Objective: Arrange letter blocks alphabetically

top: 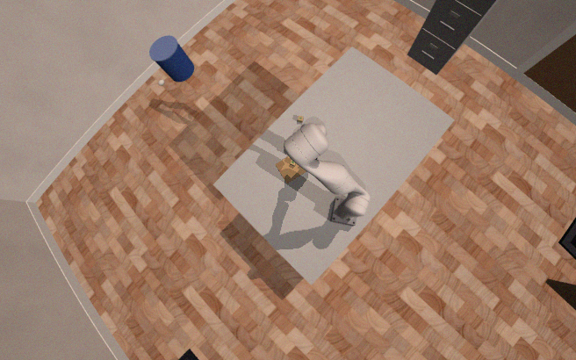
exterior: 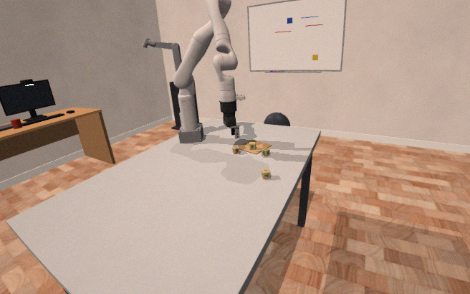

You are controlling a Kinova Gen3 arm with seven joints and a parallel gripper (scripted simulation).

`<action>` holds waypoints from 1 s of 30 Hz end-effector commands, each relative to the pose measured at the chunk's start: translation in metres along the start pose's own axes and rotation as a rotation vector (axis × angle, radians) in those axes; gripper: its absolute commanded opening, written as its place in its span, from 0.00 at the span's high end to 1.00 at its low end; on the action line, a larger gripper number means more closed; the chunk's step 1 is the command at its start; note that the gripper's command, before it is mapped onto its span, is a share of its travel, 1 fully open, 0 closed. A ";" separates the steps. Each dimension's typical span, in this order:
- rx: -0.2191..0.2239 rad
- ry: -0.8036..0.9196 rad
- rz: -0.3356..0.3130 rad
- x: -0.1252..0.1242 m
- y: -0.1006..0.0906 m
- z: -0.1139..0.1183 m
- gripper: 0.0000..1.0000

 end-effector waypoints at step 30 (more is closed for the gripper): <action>-0.001 0.003 -0.002 0.001 0.039 0.000 0.00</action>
Point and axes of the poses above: the point where the finger pads meet when closed, its own y axis out along the fingers, its own z axis across the jaws, x = y × z, the point moved 7 cm from there along -y, back along the fingers, and after that the axes turned 5 degrees about -y, right-handed, at the moved point
